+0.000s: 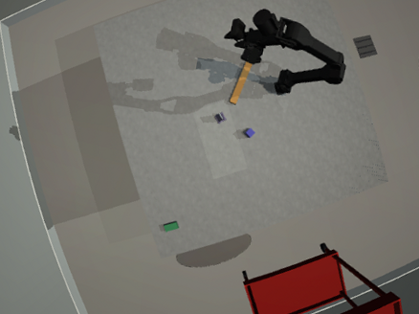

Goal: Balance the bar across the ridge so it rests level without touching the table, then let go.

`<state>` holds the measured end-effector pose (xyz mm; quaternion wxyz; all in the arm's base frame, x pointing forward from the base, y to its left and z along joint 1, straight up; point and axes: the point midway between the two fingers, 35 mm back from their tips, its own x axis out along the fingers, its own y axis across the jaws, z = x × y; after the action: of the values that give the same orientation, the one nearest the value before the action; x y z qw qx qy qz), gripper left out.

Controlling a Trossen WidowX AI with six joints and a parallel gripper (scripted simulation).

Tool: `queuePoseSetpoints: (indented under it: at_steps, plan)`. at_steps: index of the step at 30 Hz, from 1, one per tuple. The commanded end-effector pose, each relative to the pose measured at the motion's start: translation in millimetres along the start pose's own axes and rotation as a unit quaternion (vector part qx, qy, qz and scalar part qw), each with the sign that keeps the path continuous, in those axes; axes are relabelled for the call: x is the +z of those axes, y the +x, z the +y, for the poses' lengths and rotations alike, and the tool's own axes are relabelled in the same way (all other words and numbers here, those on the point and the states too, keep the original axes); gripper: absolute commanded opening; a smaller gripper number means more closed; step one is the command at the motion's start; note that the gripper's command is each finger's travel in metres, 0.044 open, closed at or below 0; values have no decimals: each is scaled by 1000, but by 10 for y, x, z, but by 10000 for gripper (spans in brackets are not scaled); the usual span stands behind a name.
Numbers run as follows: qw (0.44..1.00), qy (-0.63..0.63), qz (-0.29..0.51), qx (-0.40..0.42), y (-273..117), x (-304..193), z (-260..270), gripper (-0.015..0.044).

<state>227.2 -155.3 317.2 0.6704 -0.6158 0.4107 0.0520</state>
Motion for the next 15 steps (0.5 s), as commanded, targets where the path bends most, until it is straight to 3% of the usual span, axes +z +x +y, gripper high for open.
queuePoseSetpoints:
  at_steps: [1,15]
  plan:
    - [996,28,-13,89,298,86,381,315]
    - [926,95,-13,366,707,357,1683,315]
